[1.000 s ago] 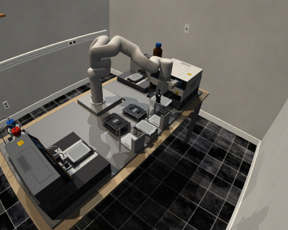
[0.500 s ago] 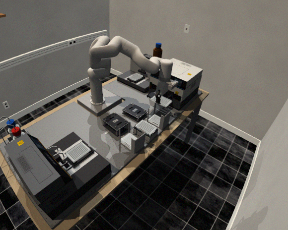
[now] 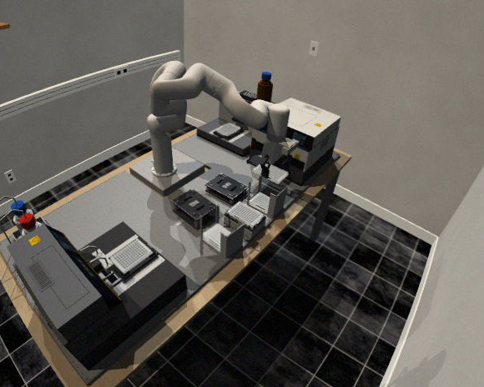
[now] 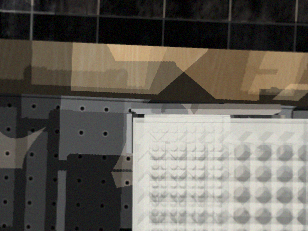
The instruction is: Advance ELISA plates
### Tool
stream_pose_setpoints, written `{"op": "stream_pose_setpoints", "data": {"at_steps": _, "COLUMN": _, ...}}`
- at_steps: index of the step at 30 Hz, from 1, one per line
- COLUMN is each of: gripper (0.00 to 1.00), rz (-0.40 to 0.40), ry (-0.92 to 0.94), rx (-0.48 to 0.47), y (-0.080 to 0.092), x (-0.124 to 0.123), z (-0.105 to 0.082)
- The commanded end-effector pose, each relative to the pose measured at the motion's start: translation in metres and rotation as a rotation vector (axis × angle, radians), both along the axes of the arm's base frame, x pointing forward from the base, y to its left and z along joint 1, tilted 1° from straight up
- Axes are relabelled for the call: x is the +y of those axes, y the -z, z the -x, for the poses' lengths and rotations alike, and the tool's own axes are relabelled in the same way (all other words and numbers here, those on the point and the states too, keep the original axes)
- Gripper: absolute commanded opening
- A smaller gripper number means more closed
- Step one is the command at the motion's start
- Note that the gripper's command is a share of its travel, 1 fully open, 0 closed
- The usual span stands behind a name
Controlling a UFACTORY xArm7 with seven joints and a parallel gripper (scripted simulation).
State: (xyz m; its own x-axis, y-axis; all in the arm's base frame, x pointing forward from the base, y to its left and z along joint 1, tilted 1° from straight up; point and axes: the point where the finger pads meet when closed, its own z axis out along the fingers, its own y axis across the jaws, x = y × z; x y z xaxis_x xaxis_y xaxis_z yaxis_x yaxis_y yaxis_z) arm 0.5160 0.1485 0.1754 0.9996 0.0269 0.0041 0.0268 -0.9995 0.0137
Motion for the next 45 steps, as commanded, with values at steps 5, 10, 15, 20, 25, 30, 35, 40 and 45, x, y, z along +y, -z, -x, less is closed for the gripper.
{"op": "stream_pose_setpoints", "data": {"at_steps": 5, "gripper": 0.00, "rz": -0.001, "ry": 0.000, "rx": -0.004, "y": 0.007, "x": 0.000, "z": -0.001}}
{"op": "stream_pose_setpoints", "data": {"at_steps": 10, "gripper": 0.00, "rz": -0.001, "ry": 0.000, "rx": -0.004, "y": 0.014, "x": 0.000, "z": -0.001}}
{"op": "stream_pose_setpoints", "data": {"at_steps": 15, "gripper": 0.00, "rz": -0.001, "ry": 0.000, "rx": -0.004, "y": 0.020, "x": 0.000, "z": -0.001}}
{"op": "stream_pose_setpoints", "data": {"at_steps": 20, "gripper": 0.00, "rz": -0.001, "ry": 0.000, "rx": -0.004, "y": 0.024, "x": 0.000, "z": -0.001}}
{"op": "stream_pose_setpoints", "data": {"at_steps": 25, "gripper": 0.00, "rz": -0.001, "ry": 0.000, "rx": -0.004, "y": 0.031, "x": 0.000, "z": -0.001}}
{"op": "stream_pose_setpoints", "data": {"at_steps": 30, "gripper": 0.00, "rz": -0.001, "ry": 0.000, "rx": -0.004, "y": 0.038, "x": 0.000, "z": -0.001}}
{"op": "stream_pose_setpoints", "data": {"at_steps": 35, "gripper": 0.00, "rz": -0.001, "ry": 0.000, "rx": -0.004, "y": 0.041, "x": 0.000, "z": -0.001}}
{"op": "stream_pose_setpoints", "data": {"at_steps": 40, "gripper": 0.00, "rz": -0.001, "ry": 0.000, "rx": -0.004, "y": 0.042, "x": 0.000, "z": -0.001}}
{"op": "stream_pose_setpoints", "data": {"at_steps": 45, "gripper": 0.00, "rz": -0.001, "ry": 0.000, "rx": -0.004, "y": 0.042, "x": 0.000, "z": -0.001}}
